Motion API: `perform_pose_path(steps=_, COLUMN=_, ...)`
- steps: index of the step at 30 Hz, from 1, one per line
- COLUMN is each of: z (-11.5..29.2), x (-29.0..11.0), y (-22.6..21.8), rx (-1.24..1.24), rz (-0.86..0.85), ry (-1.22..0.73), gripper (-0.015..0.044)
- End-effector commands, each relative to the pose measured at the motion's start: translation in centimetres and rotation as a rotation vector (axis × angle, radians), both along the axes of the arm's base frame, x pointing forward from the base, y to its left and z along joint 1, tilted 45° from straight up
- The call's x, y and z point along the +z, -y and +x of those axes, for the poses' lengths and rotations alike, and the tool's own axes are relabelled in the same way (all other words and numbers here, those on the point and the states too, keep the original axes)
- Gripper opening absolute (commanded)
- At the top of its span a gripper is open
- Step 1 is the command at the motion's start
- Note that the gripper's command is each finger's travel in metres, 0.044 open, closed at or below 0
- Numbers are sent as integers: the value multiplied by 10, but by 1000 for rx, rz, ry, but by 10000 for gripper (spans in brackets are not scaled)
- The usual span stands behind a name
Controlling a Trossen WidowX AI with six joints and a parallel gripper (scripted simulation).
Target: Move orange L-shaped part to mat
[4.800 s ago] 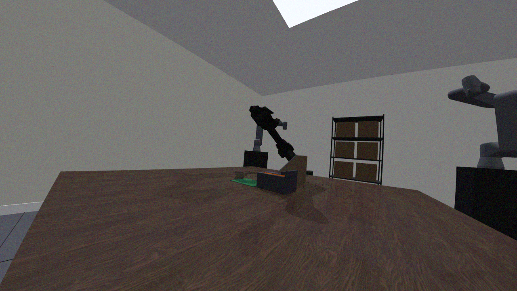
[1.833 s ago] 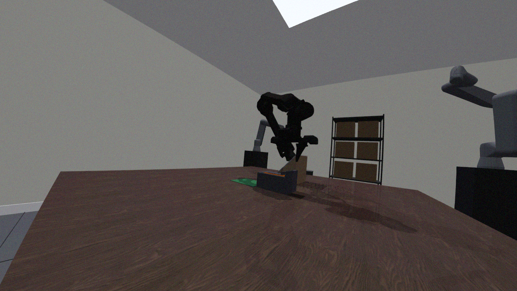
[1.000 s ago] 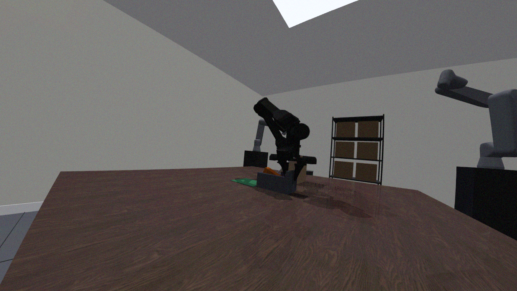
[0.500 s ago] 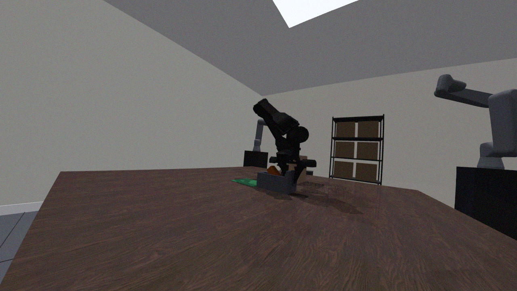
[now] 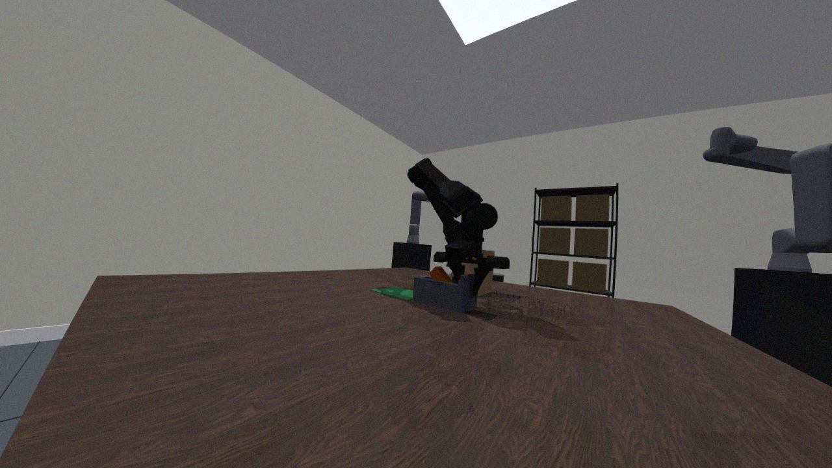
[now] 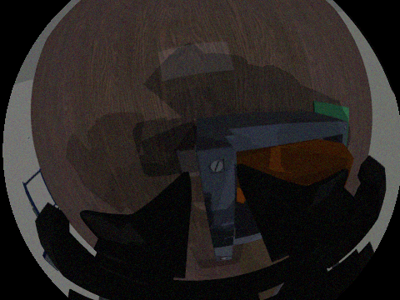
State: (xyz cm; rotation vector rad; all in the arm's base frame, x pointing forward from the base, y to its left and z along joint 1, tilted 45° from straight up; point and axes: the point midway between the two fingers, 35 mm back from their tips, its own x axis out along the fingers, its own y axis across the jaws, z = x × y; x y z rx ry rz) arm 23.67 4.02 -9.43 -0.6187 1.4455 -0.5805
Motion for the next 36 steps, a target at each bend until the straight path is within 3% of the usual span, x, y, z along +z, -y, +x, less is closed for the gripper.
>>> perform_pose_path(steps=1, z=-1, x=0, y=-5, rx=-3, rz=-3, ry=-4, gripper=180)
perform_pose_path(steps=9, z=-2, x=8, y=-21, rx=-3, rz=-9, ry=-11, gripper=180)
perform_pose_path(steps=17, z=-6, x=76, y=-74, rx=-3, rz=-7, ry=-13, gripper=180)
perform_pose_path(steps=36, z=-4, x=75, y=-75, rx=12, rz=1, ry=-1, gripper=180)
